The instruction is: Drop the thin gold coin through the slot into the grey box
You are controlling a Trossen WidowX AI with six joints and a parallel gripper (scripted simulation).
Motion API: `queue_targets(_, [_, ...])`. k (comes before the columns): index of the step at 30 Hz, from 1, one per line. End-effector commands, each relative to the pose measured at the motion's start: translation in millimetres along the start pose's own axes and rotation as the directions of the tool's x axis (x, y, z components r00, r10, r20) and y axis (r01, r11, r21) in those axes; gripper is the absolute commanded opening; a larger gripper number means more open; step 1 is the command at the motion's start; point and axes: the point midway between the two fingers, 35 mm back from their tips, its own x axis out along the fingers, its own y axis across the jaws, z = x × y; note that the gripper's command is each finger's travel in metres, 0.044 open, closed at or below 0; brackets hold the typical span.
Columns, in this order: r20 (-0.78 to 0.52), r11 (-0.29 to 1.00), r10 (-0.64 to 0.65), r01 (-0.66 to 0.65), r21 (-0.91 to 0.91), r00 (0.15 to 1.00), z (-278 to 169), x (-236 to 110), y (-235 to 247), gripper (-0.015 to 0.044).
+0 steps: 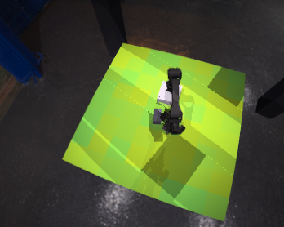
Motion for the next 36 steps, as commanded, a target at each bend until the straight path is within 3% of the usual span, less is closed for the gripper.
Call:
queue_targets(1, [0.007, 1.000, 0.002, -0.002, 0.005, 1.000, 0, -10, 0, 0.0000])
queue_targets(11, [0.007, 0.961, 0.002, 0.000, -0.277, 1.000, 0, -10, -2, 0.0000])
queue_targets(22, [0.007, 0.799, 0.002, 0.003, -0.601, 1.000, 0, -10, -5, 0.0000])
queue_targets(36, [0.007, 0.786, 0.000, 0.004, -0.619, 1.000, 3, -11, -19, 0.0000])
